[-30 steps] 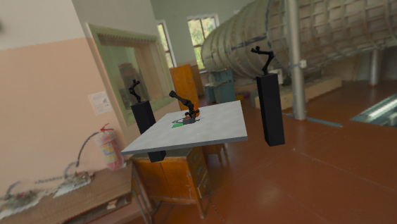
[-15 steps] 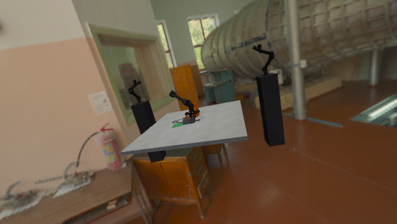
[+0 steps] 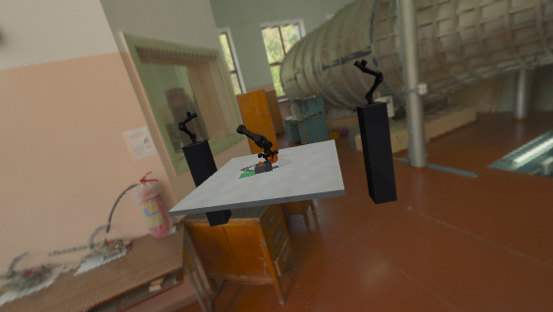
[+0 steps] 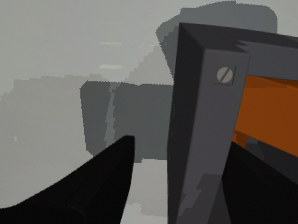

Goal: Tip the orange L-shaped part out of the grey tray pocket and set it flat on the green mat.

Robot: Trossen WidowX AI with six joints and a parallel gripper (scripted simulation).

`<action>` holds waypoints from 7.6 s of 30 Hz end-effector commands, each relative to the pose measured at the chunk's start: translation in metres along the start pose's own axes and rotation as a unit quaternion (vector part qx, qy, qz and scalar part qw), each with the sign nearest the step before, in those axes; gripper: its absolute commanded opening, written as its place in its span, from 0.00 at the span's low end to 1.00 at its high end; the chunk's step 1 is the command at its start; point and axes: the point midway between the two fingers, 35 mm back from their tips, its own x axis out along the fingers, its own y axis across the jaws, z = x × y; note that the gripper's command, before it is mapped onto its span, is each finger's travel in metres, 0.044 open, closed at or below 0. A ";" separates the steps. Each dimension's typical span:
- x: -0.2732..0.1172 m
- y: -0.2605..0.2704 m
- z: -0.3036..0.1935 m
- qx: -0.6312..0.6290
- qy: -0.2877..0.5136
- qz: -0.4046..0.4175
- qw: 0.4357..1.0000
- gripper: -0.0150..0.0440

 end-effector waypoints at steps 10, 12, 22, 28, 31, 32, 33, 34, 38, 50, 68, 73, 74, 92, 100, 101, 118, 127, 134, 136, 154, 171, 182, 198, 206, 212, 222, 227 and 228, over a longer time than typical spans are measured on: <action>-0.079 -0.008 0.005 0.006 -0.019 0.005 1.000 0.56; -0.079 -0.008 0.005 0.006 -0.019 0.005 1.000 0.56; -0.079 -0.008 0.005 0.006 -0.019 0.005 1.000 0.56; -0.079 -0.008 0.005 0.006 -0.019 0.005 1.000 0.56; -0.079 -0.008 0.005 0.006 -0.019 0.005 1.000 0.56; -0.079 -0.008 0.005 0.006 -0.019 0.005 1.000 0.56; -0.079 -0.008 0.005 0.006 -0.019 0.005 1.000 0.56; -0.079 -0.009 0.005 0.015 -0.019 0.005 1.000 0.60; -0.079 -0.021 0.007 0.136 -0.017 0.007 0.991 0.73; -0.080 -0.083 0.011 0.689 -0.004 0.009 0.725 0.73; -0.050 -0.086 0.012 0.713 -0.004 0.008 0.701 0.73; -0.046 -0.086 0.012 0.713 -0.004 0.008 0.701 0.73; -0.045 -0.086 0.012 0.713 -0.004 0.008 0.701 0.73; -0.016 -0.086 0.013 0.713 -0.004 0.008 0.701 0.73; -0.003 -0.087 0.012 0.713 -0.005 0.007 0.701 0.73; -0.002 -0.087 0.012 0.713 -0.005 0.007 0.701 0.73; -0.005 -0.087 0.015 0.718 -0.005 0.012 0.696 0.47; -0.005 -0.087 0.015 0.718 -0.005 0.012 0.696 0.25; -0.010 -0.087 0.015 0.717 -0.005 0.011 0.697 0.25; -0.013 -0.087 0.014 0.716 -0.004 0.011 0.698 0.25; -0.041 -0.086 0.012 0.714 -0.004 0.008 0.701 0.25; -0.067 -0.086 0.012 0.713 -0.003 0.008 0.701 0.25; -0.084 -0.086 0.012 0.713 -0.003 0.009 0.701 0.25; -0.092 -0.096 0.010 0.713 -0.003 0.009 0.701 0.25; -0.089 -0.138 0.005 0.713 -0.004 0.008 0.701 0.25; -0.089 -0.171 0.001 0.713 -0.004 0.007 0.701 0.25; -0.089 -0.223 -0.004 0.713 -0.005 0.006 0.701 0.25; -0.089 -0.249 -0.006 0.713 -0.006 0.006 0.701 0.25; -0.089 -0.252 -0.006 0.714 -0.006 0.006 0.701 0.25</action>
